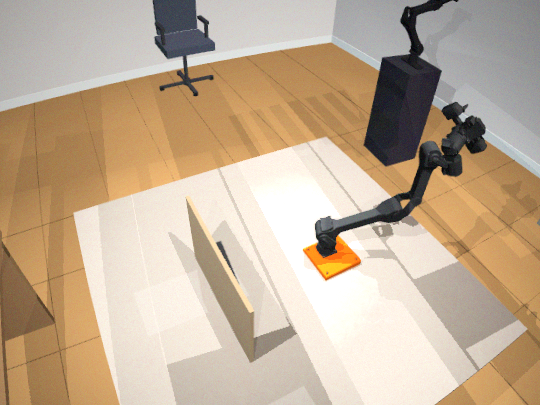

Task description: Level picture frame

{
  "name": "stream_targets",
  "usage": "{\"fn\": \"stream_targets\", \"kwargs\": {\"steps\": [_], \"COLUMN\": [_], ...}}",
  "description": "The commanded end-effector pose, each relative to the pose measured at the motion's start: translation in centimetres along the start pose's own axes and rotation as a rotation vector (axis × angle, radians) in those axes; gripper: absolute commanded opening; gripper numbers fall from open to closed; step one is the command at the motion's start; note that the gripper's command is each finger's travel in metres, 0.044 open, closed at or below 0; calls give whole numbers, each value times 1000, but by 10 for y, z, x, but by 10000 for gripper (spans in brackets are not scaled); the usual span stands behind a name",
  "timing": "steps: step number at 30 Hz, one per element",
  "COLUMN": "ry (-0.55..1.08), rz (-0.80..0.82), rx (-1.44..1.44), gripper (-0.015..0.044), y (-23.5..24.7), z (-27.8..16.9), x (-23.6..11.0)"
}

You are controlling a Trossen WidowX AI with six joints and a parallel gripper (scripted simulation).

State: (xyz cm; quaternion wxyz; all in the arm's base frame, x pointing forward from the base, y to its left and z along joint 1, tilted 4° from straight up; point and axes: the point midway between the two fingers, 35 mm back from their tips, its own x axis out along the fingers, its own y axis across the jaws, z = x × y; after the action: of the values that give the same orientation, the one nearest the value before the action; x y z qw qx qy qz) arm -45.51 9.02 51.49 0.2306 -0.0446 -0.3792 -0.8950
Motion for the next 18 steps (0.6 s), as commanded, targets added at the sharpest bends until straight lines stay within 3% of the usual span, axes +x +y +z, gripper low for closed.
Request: {"fn": "stream_targets", "kwargs": {"steps": [1,6,12,18], "ry": [1,38,139,293], "rz": [8,207,481,744], "rx": [4,118,285,451], "gripper": [374,260,260,260], "y": [3,74,168,251], "z": [-1,-29,-70,-109], "x": [1,5,-15,-65]}}
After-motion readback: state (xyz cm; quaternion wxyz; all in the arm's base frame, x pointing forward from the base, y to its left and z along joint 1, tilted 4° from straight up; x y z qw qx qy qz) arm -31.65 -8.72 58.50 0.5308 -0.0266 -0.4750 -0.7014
